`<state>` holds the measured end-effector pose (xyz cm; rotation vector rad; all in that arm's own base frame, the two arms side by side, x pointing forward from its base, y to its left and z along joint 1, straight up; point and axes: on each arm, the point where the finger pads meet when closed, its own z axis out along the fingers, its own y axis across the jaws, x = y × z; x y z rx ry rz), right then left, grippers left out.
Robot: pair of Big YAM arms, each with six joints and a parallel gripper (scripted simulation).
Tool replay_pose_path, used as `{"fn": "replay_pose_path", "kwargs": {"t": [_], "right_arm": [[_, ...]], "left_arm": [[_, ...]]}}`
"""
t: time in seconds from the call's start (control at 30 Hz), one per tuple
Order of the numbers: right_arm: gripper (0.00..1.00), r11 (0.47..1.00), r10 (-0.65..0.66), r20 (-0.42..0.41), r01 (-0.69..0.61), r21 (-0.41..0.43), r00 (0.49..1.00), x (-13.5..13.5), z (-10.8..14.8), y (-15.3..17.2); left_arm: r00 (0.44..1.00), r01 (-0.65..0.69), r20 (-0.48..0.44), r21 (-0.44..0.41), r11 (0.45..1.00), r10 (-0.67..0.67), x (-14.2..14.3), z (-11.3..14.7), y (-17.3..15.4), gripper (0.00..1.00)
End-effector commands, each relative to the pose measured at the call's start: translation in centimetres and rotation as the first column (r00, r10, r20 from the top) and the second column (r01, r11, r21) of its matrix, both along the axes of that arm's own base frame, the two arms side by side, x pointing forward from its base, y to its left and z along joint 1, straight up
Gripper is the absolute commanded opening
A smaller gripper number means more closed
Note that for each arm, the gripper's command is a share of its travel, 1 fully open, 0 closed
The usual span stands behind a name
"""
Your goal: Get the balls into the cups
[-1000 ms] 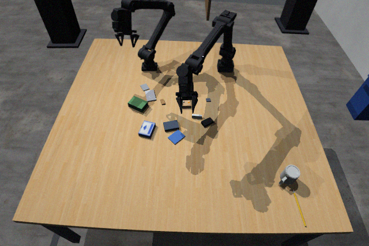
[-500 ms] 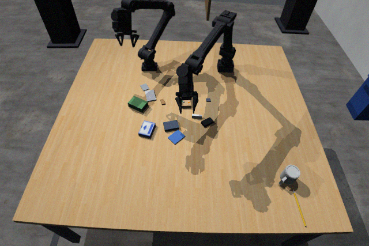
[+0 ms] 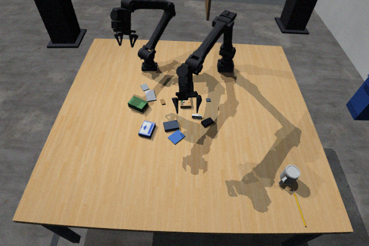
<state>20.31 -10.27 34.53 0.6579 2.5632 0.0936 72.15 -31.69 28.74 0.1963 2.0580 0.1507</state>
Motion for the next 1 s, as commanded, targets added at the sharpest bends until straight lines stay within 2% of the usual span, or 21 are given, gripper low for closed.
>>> {"fn": "replay_pose_path", "kwargs": {"t": [0.0,0.27,0.5,0.57,0.77,0.97], "right_arm": [[1.0,1.0,-0.02,0.017,0.02,-0.015,1.0,0.6,0.4,-1.0],[1.0,0.992,-0.098,0.071,0.103,-0.071,0.993,1.8,1.0,-4.5],[1.0,0.965,-0.198,0.147,0.219,-0.144,0.969,2.7,2.0,-9.7],[1.0,0.965,-0.198,0.147,0.219,-0.144,0.969,2.7,2.0,-9.7],[1.0,0.913,-0.296,0.231,0.346,-0.217,0.927,2.7,3.3,-15.3],[1.0,0.825,-0.39,0.326,0.484,-0.291,0.861,1.5,5.0,-21.7]], "left_arm": [[0.999,0.0,0.043,-0.024,1.0,0.001,0.4,2.8,-0.2,1.0],[0.999,0.0,0.043,-0.024,1.0,0.001,0.4,2.8,-0.2,1.0],[0.999,0.0,0.043,-0.024,1.0,0.001,0.4,2.8,-0.2,1.0],[0.999,0.0,0.043,-0.024,1.0,0.001,0.4,2.8,-0.2,1.0],[0.999,0.0,0.043,-0.024,1.0,0.001,0.4,2.8,-0.2,1.0],[0.999,0.0,0.043,-0.024,1.0,0.001,0.4,2.8,-0.2,1.0]]}}
